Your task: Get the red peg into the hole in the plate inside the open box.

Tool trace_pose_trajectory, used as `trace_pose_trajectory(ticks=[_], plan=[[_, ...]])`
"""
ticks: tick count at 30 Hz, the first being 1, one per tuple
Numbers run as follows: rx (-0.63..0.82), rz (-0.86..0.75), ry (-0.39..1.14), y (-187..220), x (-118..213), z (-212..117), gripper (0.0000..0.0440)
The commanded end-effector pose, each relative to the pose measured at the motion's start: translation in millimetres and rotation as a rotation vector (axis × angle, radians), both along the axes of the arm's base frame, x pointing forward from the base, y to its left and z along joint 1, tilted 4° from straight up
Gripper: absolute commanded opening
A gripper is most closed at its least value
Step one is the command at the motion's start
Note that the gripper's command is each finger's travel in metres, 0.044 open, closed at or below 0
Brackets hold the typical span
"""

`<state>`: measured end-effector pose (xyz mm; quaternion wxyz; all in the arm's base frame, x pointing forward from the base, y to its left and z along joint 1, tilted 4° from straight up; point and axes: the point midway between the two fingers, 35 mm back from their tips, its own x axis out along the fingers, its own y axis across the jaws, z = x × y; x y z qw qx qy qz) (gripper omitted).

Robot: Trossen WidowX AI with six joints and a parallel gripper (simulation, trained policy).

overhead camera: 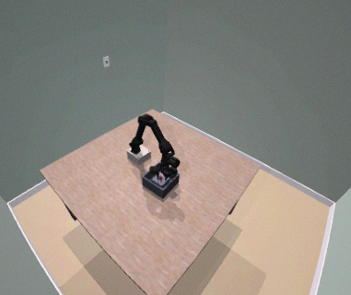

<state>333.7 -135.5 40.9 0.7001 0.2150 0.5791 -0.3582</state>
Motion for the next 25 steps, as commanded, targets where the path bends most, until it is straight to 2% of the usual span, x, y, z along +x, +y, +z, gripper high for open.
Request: trace_pose_trajectory(ticks=[1,5,16,25], plan=[[0.02,0.014,-0.024,-4,16,6,0.0346],[0.047,0.029,-0.05,-7,34,16,0.044],[0.12,0.084,-0.16,-1,85,48,0.044],[0.122,0.088,-0.168,-1,88,50,0.044]])
